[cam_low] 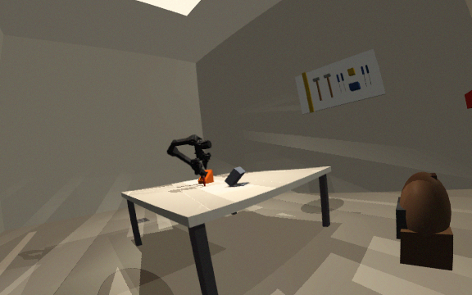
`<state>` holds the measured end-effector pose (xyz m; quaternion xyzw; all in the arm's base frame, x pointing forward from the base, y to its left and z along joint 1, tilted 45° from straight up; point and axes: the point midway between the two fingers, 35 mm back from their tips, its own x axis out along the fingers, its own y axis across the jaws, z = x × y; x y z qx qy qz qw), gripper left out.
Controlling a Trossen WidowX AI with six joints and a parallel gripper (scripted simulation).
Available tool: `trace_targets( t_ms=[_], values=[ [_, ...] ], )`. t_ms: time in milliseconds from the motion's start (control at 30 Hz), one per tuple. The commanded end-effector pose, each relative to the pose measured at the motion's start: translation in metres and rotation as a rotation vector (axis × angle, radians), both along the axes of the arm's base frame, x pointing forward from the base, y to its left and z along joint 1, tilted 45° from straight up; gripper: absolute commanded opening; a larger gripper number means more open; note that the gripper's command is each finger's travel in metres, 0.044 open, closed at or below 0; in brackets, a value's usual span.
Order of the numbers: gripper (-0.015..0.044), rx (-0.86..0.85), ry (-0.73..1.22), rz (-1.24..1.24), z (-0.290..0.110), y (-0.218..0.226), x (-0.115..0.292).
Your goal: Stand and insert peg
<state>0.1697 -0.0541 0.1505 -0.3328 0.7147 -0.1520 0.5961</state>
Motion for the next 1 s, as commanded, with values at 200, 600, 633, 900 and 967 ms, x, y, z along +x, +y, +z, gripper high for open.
trace_targets(
  t_ms=[200,600,633,900,967],
  values=[
    [0.0440,-0.059,0.019,-0.004,0.004,-0.001,0.006],
    [0.0440,-0.062,-0.010,-0.034,-0.011,-0.015,0.004],
    [0.0440,-0.061,-0.010,-0.034,-0.012,-0.016,0.004],
    [0.0440,-0.058,-0.010,-0.033,-0.022,-0.025,0.004],
    [0.0440,-0.057,-0.011,-0.033,-0.024,-0.027,0.004]
  ],
)
